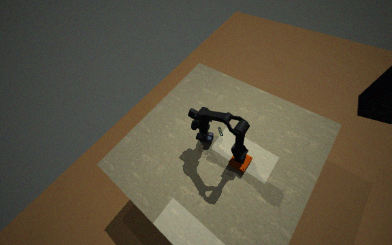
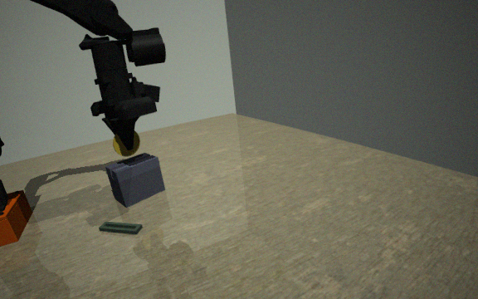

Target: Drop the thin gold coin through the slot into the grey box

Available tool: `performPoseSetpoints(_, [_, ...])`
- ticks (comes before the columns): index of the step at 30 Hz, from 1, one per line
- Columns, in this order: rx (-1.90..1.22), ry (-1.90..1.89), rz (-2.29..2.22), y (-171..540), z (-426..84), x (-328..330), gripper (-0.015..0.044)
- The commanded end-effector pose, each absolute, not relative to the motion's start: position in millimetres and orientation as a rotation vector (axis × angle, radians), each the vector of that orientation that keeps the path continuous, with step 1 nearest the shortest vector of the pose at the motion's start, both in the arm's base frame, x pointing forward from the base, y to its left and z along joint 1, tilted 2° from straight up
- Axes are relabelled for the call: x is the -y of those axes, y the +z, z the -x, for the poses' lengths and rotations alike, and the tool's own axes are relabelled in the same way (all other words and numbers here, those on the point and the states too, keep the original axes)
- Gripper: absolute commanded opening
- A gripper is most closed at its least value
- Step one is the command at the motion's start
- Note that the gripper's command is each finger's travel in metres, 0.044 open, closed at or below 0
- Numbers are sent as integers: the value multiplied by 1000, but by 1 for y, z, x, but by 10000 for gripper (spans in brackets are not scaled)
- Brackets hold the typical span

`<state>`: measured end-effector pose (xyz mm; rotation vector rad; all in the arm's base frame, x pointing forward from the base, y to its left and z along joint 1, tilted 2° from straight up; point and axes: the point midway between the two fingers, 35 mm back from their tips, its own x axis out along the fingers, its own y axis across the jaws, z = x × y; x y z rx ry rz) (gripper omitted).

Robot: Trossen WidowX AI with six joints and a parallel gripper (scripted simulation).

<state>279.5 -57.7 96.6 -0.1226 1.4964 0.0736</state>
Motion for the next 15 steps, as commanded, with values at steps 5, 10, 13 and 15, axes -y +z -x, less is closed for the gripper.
performPoseSetpoints(5, [-1504, 76, 122, 93, -278, 58, 0])
performPoseSetpoints(10, [-1504, 76, 122, 93, -278, 58, 0])
performPoseSetpoints(13, [-1504, 76, 122, 92, -278, 58, 0])
performPoseSetpoints(15, [-1504, 76, 122, 92, -278, 58, 0])
